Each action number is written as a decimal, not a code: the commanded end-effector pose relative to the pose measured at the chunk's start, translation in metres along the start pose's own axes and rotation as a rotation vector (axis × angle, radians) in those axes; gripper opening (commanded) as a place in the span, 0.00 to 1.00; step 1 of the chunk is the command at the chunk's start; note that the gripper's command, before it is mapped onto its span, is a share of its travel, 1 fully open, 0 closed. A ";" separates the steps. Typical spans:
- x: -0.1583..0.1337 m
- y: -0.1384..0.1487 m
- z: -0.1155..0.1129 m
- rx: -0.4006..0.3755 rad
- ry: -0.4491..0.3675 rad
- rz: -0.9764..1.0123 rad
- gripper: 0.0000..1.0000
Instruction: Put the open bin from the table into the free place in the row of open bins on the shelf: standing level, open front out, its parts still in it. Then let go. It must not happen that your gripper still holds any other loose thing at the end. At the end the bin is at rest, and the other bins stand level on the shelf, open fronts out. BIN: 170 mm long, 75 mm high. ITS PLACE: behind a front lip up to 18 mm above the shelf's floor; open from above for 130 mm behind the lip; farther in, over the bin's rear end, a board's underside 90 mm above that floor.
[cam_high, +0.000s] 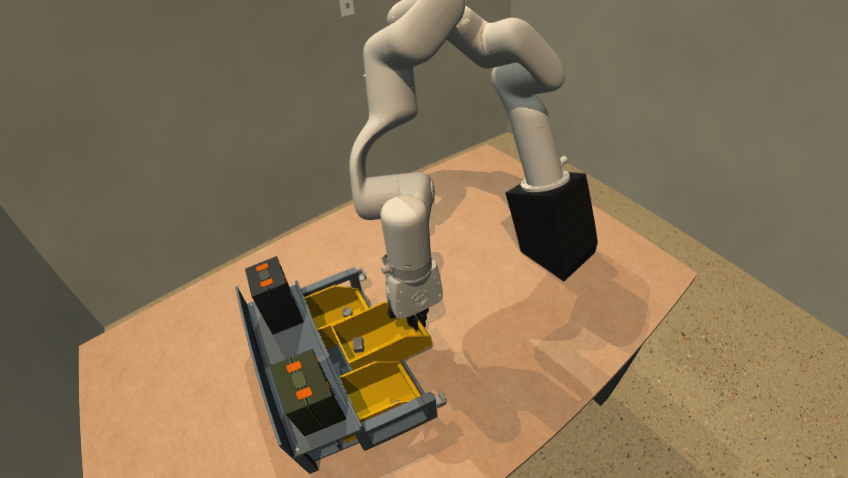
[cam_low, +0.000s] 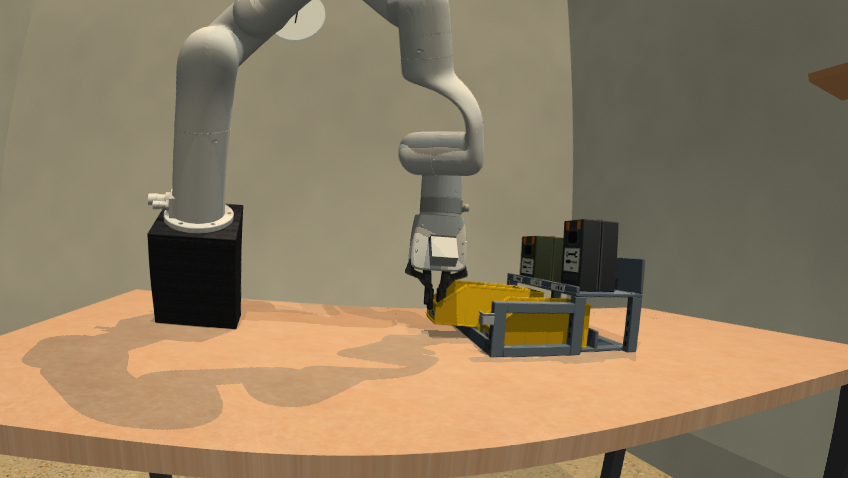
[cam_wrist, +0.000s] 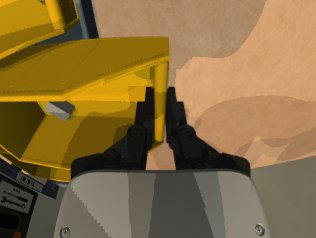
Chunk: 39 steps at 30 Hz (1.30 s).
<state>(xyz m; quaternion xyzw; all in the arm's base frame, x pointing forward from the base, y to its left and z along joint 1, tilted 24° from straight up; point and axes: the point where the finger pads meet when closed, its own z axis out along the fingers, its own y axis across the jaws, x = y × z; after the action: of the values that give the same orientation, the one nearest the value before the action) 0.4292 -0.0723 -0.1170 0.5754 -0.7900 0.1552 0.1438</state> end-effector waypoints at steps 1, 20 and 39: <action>0.000 -0.002 -0.001 0.003 -0.001 0.001 0.00; 0.000 -0.012 -0.001 0.003 -0.001 0.001 0.00; 0.000 -0.025 -0.001 0.004 -0.001 0.001 0.00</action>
<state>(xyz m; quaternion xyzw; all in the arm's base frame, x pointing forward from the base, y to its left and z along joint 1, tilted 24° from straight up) 0.4486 -0.0781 -0.1153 0.5755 -0.7900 0.1551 0.1439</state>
